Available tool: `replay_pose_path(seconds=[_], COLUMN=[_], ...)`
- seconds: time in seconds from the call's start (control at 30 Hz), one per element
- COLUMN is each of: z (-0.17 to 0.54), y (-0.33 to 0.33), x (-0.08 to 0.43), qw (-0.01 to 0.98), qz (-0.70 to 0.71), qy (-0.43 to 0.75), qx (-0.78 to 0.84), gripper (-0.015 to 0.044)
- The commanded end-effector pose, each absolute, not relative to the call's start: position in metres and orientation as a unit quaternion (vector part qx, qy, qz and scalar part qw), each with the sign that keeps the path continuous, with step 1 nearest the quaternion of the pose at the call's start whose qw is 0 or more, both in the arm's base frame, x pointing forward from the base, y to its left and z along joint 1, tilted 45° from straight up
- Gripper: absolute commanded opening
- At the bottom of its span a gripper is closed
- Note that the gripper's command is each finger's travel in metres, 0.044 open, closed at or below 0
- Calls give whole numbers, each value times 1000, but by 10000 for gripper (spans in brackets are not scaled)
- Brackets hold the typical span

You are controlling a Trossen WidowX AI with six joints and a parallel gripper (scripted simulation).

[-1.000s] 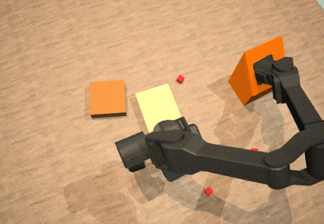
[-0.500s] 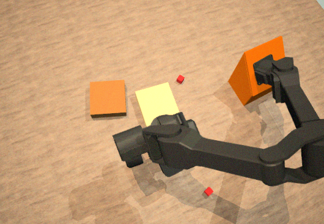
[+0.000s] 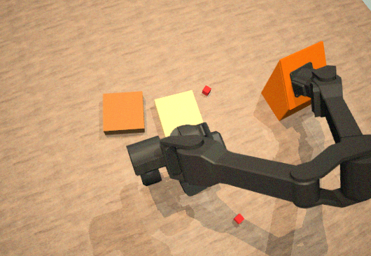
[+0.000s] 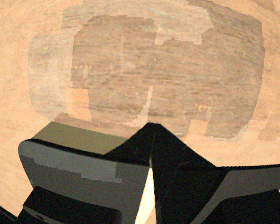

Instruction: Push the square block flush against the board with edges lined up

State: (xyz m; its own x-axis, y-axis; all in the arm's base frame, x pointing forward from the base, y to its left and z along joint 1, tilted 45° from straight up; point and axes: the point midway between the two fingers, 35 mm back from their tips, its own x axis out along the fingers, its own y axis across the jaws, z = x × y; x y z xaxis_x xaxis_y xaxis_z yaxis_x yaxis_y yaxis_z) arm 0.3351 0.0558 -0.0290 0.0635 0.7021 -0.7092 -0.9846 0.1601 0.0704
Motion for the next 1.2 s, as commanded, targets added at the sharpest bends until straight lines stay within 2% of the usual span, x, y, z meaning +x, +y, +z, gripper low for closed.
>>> replay_pose_path(seconds=[0.0, 1.17], z=[-34, -55], y=[51, 29], x=[335, 330], qw=[693, 692], qz=[607, 606], qy=[316, 317], qx=[-227, -228], gripper=[0, 0])
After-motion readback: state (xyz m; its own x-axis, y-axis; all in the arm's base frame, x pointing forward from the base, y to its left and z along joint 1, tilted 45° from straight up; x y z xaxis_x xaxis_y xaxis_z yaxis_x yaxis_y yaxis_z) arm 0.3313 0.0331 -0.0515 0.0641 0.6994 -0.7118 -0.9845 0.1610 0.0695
